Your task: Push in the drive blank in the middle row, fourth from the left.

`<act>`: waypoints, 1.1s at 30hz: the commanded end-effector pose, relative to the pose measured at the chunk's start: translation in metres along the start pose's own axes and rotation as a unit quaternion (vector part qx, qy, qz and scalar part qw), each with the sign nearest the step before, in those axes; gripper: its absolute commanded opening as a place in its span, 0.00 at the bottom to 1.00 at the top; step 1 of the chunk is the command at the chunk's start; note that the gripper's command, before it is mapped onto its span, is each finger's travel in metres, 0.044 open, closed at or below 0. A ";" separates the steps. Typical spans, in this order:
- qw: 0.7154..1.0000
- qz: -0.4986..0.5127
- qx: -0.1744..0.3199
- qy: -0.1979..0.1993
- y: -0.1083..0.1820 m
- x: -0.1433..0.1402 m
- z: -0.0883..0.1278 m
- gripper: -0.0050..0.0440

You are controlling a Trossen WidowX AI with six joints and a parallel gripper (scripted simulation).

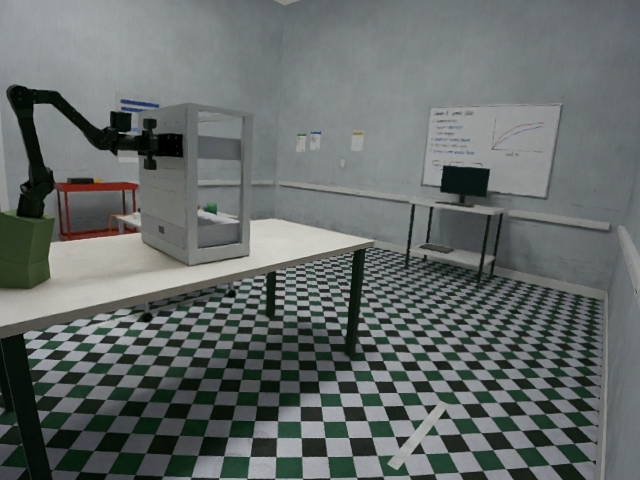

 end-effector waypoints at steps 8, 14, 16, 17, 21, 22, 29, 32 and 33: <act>1.000 -0.001 0.000 -0.006 0.000 0.005 -0.010 0.00; 1.000 -0.001 0.000 -0.006 0.000 0.005 -0.010 0.00; 1.000 -0.001 0.000 -0.006 0.000 0.005 -0.010 0.00; 1.000 -0.001 0.000 -0.006 0.000 0.005 -0.010 0.00; 1.000 -0.001 0.000 -0.006 0.000 0.005 -0.010 0.00; 1.000 -0.001 0.000 -0.006 0.000 0.005 -0.010 0.00; 1.000 -0.001 0.000 -0.006 0.000 0.005 -0.009 0.00; 1.000 -0.001 0.000 -0.006 0.000 0.005 -0.004 0.00; 1.000 -0.001 0.000 -0.006 0.000 0.005 -0.001 0.00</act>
Point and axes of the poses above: the point midway between the two fingers, 35 mm back from their tips, its own z axis back along the fingers, its own x axis across the jaws, y = z × x, the point moved 3 cm from there along z, back along the fingers, and after that the axes turned 14 degrees about -z, right-handed, at the moved point
